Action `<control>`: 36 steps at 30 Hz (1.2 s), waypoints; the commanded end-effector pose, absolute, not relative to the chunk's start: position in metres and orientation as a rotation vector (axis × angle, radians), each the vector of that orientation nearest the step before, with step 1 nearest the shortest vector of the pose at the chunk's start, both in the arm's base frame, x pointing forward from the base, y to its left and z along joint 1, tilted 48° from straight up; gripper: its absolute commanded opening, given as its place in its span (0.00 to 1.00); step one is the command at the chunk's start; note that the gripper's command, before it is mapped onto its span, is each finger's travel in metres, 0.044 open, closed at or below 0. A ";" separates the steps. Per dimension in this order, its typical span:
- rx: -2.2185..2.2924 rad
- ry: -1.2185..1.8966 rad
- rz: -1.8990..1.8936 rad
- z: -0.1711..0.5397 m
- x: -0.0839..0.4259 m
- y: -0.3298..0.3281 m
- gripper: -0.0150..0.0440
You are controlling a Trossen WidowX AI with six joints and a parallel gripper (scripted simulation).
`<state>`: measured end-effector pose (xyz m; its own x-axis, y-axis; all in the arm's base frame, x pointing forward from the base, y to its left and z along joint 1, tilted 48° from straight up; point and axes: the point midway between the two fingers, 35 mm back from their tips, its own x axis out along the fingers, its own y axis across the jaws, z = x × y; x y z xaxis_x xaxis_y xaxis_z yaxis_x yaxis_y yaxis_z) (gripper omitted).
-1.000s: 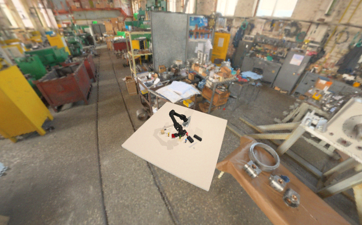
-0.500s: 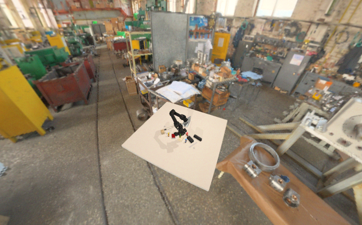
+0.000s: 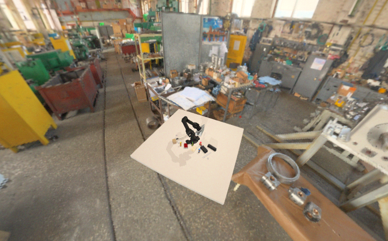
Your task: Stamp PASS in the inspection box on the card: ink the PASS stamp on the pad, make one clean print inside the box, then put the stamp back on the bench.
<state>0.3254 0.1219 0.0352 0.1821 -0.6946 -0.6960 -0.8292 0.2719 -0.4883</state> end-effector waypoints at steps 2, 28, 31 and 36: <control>-1.462 1.556 0.172 0.051 0.317 0.108 0.25; -1.464 1.561 0.171 0.117 0.253 0.035 0.25; -1.465 1.562 0.170 0.122 0.244 0.027 0.25; -1.465 1.563 0.169 0.128 0.229 0.013 0.25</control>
<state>0.2392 0.0228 0.1250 0.1775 -0.6952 -0.6965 -0.8286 0.2763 -0.4869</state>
